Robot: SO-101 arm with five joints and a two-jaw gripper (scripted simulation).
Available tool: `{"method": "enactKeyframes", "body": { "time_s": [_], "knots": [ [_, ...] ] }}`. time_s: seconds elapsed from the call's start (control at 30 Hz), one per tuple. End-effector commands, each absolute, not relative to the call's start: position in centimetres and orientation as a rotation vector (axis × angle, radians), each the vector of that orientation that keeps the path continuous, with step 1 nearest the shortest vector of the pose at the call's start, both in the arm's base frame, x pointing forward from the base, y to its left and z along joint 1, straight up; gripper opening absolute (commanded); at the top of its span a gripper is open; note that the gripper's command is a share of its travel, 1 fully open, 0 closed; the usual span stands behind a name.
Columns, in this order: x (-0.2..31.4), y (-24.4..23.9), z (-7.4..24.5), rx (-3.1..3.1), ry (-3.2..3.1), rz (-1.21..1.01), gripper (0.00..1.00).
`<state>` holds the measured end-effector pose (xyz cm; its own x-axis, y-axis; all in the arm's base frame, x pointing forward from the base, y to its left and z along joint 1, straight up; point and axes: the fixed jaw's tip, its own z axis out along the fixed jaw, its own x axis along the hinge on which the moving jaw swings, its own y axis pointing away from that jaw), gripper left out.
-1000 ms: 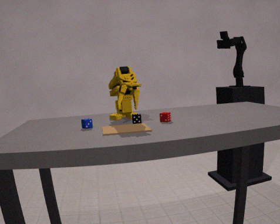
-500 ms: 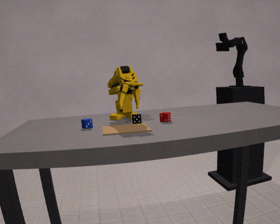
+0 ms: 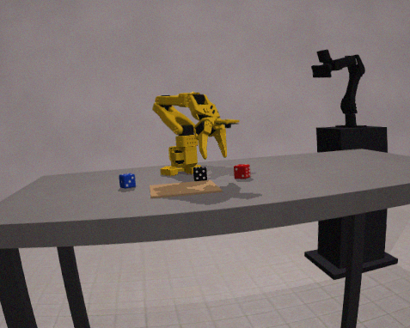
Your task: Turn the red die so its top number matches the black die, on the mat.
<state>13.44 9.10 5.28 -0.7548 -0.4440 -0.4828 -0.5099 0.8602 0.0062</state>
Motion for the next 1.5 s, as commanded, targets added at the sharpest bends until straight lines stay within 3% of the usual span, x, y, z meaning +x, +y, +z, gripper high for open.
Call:
{"method": "enactKeyframes", "body": {
  "time_s": [0.0, 1.47],
  "knots": [
    [14.7, 11.6, 6.6, -0.769, 2.449, 0.247, 0.35],
    [15.0, 12.7, 7.1, -0.810, 2.392, 0.275, 0.35]
  ]
}}
